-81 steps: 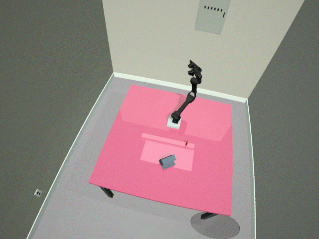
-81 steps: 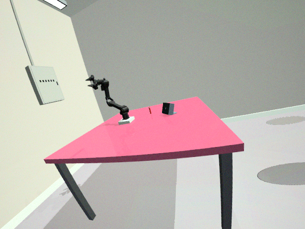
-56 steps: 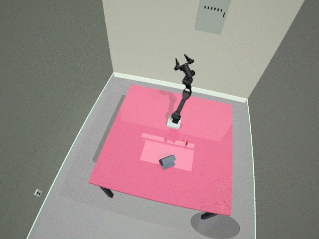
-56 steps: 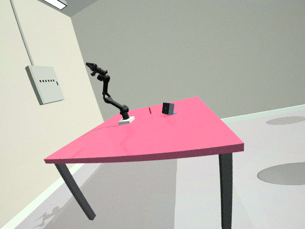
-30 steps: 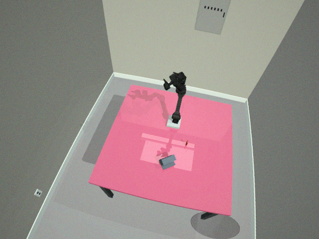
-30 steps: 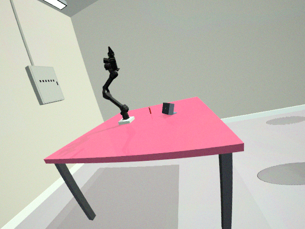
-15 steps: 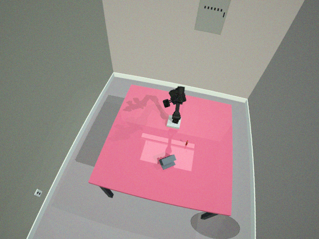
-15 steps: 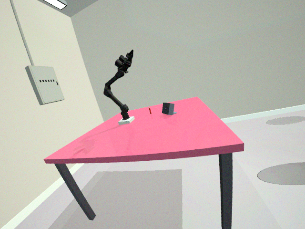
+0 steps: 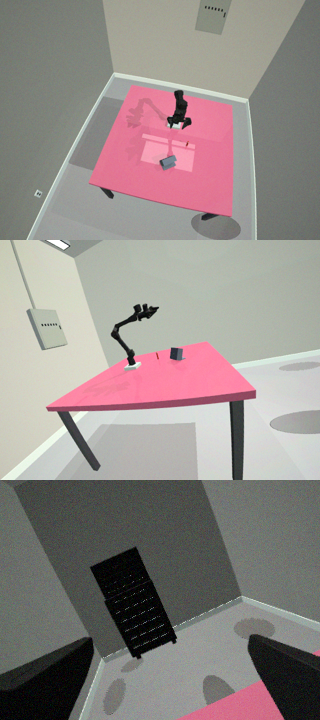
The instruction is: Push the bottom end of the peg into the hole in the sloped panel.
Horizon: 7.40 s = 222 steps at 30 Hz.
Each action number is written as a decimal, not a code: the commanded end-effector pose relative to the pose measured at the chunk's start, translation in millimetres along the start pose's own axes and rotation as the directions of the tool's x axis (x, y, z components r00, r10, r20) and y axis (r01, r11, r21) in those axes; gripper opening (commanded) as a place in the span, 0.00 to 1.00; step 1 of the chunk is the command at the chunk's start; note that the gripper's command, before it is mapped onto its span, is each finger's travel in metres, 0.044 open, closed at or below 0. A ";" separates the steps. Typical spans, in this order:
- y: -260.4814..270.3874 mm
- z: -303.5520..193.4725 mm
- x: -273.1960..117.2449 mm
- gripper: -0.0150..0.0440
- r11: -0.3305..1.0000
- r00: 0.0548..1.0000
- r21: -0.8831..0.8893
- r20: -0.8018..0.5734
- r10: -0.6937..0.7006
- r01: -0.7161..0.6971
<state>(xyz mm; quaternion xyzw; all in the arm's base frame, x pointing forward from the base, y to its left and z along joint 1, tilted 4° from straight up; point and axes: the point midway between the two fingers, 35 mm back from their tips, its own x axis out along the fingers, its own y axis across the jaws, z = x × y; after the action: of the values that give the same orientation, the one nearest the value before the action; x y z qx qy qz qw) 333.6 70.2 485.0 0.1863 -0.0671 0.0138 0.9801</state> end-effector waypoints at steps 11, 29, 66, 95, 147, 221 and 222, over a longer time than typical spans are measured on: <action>17.4 -162.3 5.1 1.00 0.948 0.856 -0.272 -0.518 -0.001 -0.164; 5.5 -315.5 -76.5 1.00 0.783 0.357 -0.349 -0.918 -0.175 -0.514; -21.6 -386.5 -163.0 1.00 0.667 -0.054 -0.224 -0.928 -0.369 -0.711; -38.9 -427.3 -166.9 1.00 0.666 -0.054 -0.224 -0.928 -0.370 -0.711; -8.7 -359.0 -158.1 0.25 0.667 -0.053 -0.224 -0.928 -0.369 -0.711; -47.7 -369.4 -103.8 0.25 0.766 -0.048 -0.022 -0.997 -0.068 -0.642; -48.4 -369.5 -103.0 0.25 0.767 -0.046 -0.020 -0.997 -0.064 -0.642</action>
<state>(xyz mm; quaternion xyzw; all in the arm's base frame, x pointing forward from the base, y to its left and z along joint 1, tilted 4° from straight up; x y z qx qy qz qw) 279.6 162.7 114.8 -0.1613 0.5877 0.3350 0.7186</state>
